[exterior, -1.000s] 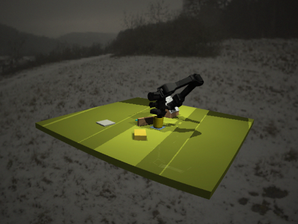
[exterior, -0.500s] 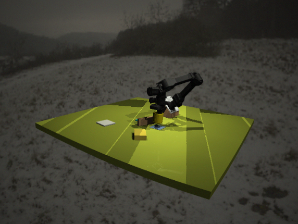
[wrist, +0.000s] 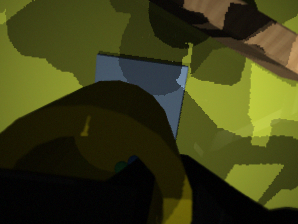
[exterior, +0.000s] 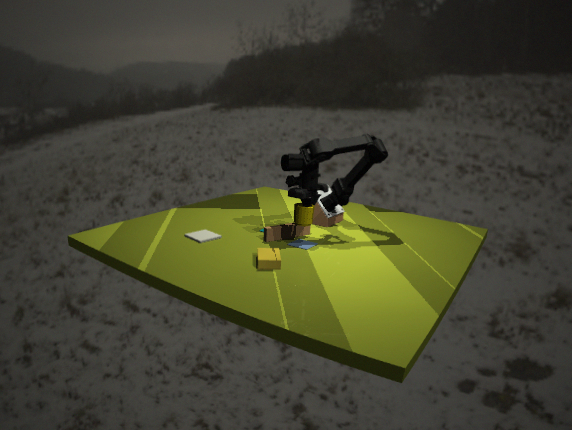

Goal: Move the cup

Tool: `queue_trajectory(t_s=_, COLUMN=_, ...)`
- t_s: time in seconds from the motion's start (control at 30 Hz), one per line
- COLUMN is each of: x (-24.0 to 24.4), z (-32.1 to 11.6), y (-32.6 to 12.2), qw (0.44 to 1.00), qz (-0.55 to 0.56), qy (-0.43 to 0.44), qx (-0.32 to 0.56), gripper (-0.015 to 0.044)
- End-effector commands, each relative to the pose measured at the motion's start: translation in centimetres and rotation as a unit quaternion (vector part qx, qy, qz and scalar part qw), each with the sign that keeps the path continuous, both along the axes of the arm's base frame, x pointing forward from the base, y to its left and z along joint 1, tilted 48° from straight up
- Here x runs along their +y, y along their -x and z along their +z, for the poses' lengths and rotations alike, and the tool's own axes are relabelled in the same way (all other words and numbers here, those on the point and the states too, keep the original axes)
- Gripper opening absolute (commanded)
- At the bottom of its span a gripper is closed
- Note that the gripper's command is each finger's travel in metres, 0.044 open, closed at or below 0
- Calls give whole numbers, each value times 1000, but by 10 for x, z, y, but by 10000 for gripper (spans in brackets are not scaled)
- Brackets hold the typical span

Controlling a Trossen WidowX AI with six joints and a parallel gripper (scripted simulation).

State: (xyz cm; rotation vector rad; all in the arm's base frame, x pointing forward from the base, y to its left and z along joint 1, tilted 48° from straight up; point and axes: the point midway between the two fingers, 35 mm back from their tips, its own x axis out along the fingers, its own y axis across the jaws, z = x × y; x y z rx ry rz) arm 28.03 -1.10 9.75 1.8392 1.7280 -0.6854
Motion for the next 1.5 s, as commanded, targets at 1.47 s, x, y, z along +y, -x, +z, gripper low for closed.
queue_trajectory(t_s=1.47, x=-53, z=-55, y=30, qw=1000, qz=3, qy=2, qx=1, gripper=0)
